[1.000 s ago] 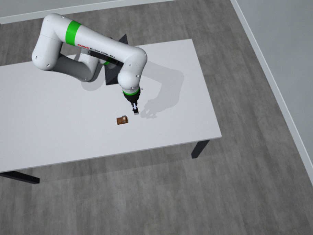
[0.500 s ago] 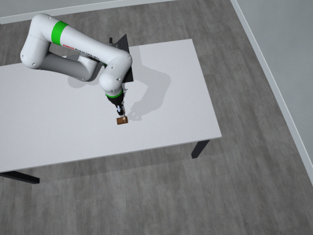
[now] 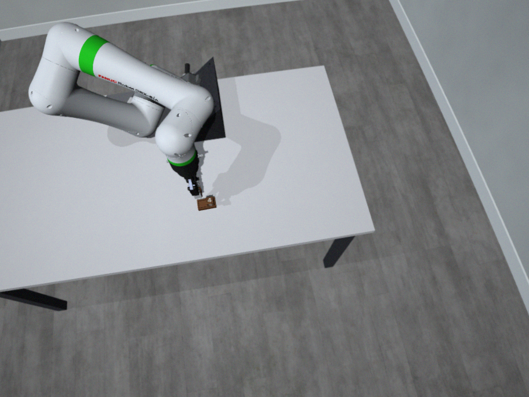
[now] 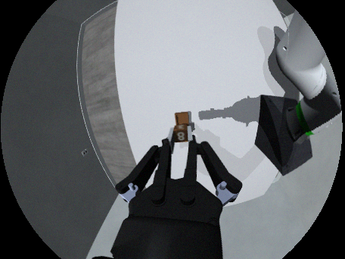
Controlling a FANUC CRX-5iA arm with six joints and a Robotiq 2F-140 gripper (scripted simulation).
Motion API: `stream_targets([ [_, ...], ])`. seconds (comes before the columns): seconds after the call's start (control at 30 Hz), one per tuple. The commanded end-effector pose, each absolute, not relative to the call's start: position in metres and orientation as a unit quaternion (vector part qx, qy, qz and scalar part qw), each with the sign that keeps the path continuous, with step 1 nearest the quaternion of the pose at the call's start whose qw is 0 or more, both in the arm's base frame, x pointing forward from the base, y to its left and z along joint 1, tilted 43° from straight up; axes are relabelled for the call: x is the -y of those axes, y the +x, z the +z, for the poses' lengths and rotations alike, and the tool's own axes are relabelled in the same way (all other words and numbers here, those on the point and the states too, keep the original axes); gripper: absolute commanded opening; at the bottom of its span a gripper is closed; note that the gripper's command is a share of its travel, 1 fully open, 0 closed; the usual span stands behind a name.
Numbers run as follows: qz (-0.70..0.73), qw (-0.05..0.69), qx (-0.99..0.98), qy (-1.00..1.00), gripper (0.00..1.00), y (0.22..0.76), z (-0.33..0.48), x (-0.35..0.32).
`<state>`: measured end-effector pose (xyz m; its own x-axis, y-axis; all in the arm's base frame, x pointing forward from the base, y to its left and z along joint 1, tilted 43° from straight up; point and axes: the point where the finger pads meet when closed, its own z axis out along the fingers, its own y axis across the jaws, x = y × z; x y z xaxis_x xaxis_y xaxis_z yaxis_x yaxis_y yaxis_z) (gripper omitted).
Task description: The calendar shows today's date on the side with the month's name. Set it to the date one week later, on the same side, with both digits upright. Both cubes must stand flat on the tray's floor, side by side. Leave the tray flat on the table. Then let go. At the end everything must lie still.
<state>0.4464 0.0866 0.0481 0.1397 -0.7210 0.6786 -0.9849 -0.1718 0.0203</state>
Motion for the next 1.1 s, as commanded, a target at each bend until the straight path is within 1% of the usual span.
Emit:
stream_targets([
  [0.0, 0.273, 0.242, 0.596, 0.715, 0.16, 0.447, 0.048, -0.086],
  [1.07, 0.273, 0.241, 0.596, 0.715, 0.16, 0.454, 0.000, -0.044],
])
